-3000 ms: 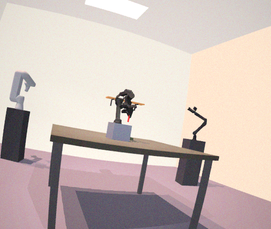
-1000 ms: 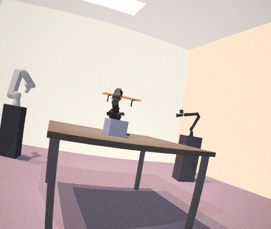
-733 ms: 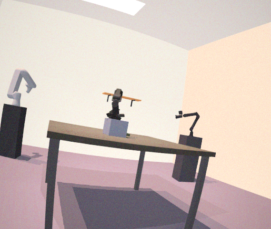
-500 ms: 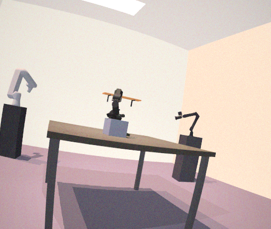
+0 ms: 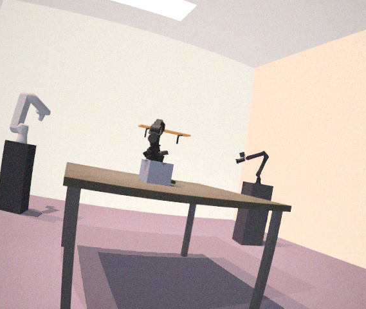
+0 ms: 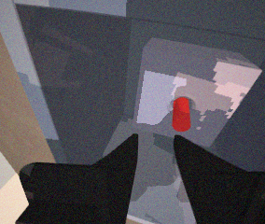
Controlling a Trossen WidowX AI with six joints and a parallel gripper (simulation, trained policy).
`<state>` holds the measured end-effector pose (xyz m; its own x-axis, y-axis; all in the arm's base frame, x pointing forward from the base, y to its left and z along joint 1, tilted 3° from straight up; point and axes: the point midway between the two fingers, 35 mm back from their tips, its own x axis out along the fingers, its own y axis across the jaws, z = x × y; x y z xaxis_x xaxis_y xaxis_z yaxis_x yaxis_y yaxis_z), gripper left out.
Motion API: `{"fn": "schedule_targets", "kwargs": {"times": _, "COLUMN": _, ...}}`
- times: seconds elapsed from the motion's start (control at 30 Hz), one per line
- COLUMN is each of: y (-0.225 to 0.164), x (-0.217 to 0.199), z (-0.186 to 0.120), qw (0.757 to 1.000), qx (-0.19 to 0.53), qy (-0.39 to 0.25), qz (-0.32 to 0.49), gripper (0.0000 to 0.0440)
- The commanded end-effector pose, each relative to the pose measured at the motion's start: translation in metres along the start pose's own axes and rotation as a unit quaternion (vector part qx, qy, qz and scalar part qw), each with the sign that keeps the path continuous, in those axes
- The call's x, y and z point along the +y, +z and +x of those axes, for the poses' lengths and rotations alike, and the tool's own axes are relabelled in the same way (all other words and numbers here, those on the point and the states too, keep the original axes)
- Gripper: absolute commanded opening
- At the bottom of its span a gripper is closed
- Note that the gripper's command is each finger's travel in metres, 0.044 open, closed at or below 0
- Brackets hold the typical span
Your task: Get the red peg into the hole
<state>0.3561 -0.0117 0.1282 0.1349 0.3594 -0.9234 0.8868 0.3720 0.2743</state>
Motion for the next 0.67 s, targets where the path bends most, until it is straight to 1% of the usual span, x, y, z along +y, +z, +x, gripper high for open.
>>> {"fn": "schedule_targets", "kwargs": {"times": 0.0, "y": 0.0, "x": 0.006, "z": -0.007, "qw": 1.0, "qx": 0.009, "qy": 0.013, "qz": -0.004, "gripper": 0.0143}}
{"fn": "schedule_targets", "kwargs": {"times": 0.3, "y": 0.001, "x": 0.022, "z": -0.024, "qw": 0.998, "qx": 0.031, "qy": 0.056, "qz": -0.016, "gripper": 0.0145}}
{"fn": "schedule_targets", "kwargs": {"times": 0.63, "y": 0.007, "x": 0.034, "z": -0.033, "qw": 0.994, "qx": 0.051, "qy": 0.09, "qz": -0.035, "gripper": 0.0142}}
